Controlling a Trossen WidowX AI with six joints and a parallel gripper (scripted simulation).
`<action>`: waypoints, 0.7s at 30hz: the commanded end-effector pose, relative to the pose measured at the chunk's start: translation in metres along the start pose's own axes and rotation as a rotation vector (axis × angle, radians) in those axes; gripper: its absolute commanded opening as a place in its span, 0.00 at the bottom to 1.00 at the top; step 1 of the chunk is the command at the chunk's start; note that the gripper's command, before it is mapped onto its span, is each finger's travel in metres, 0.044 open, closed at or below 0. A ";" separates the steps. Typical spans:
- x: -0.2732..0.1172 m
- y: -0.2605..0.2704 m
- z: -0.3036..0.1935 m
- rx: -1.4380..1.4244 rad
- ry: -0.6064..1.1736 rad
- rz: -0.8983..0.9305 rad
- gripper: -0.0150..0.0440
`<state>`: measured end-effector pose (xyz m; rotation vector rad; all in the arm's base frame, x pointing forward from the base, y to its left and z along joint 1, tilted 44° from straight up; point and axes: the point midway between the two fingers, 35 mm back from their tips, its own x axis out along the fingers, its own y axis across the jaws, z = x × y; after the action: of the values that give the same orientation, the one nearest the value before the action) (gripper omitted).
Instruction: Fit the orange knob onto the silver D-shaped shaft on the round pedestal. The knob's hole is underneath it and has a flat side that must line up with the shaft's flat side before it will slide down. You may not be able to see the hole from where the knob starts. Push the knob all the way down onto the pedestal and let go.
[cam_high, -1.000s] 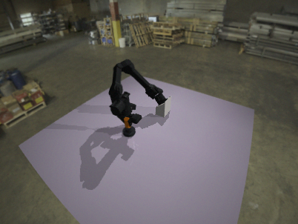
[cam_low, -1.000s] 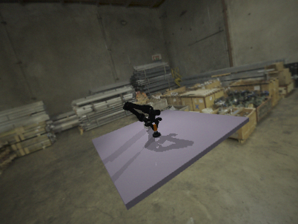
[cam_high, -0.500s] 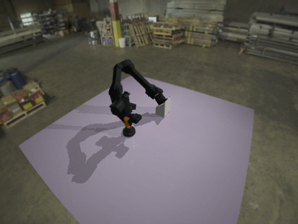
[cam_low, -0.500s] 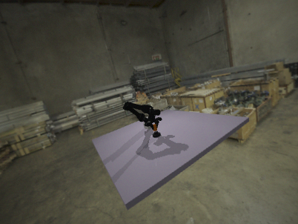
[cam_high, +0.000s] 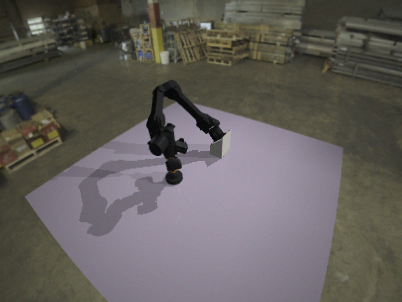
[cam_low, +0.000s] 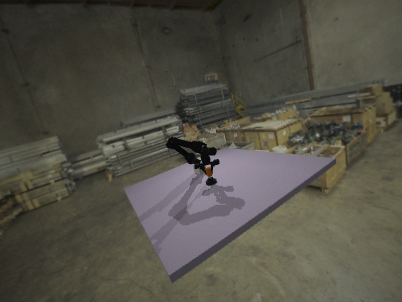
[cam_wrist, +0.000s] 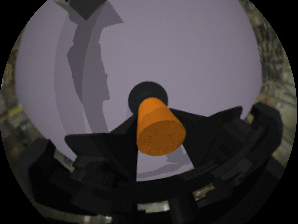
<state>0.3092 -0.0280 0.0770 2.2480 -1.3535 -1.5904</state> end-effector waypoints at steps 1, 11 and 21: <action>0.001 0.000 0.000 0.286 0.003 -0.003 0.25; 0.002 0.002 0.000 0.984 0.002 -0.004 0.25; -0.001 0.001 -0.001 1.367 0.002 -0.004 0.25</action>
<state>0.3083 -0.0295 0.0767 2.6582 -2.8789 -0.6765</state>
